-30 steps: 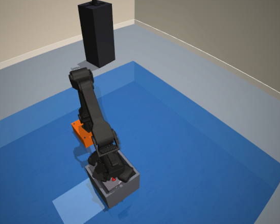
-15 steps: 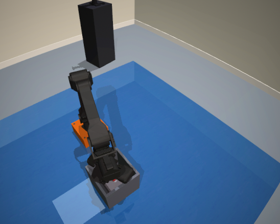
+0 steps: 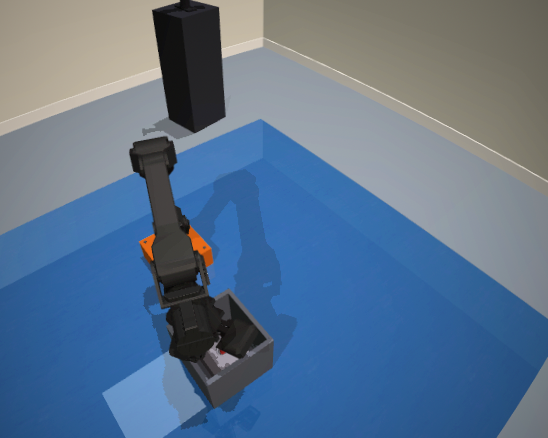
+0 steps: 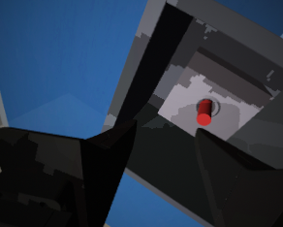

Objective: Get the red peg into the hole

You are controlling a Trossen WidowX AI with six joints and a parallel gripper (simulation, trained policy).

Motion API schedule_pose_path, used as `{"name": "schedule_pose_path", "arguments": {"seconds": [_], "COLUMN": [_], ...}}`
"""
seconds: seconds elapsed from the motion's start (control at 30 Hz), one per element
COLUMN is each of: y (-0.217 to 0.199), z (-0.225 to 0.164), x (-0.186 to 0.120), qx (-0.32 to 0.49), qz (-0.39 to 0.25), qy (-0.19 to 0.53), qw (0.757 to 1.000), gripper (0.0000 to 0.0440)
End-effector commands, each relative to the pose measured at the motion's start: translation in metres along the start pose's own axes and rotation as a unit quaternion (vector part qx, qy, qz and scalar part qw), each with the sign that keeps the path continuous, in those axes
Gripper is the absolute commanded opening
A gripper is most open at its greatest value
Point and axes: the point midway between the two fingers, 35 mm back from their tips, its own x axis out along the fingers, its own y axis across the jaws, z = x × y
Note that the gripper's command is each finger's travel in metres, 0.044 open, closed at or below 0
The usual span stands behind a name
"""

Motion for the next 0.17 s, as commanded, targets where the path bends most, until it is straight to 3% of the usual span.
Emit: {"name": "schedule_pose_path", "arguments": {"seconds": [0.0, 0.13], "y": [0.007, 0.014], "z": [0.003, 0.007], "x": [-0.012, -0.025], "qx": [-0.005, -0.011], "qz": [0.021, 0.044], "qy": [0.003, 0.005], "qw": [1.0, 0.999], "gripper": [0.0223, 0.023]}}
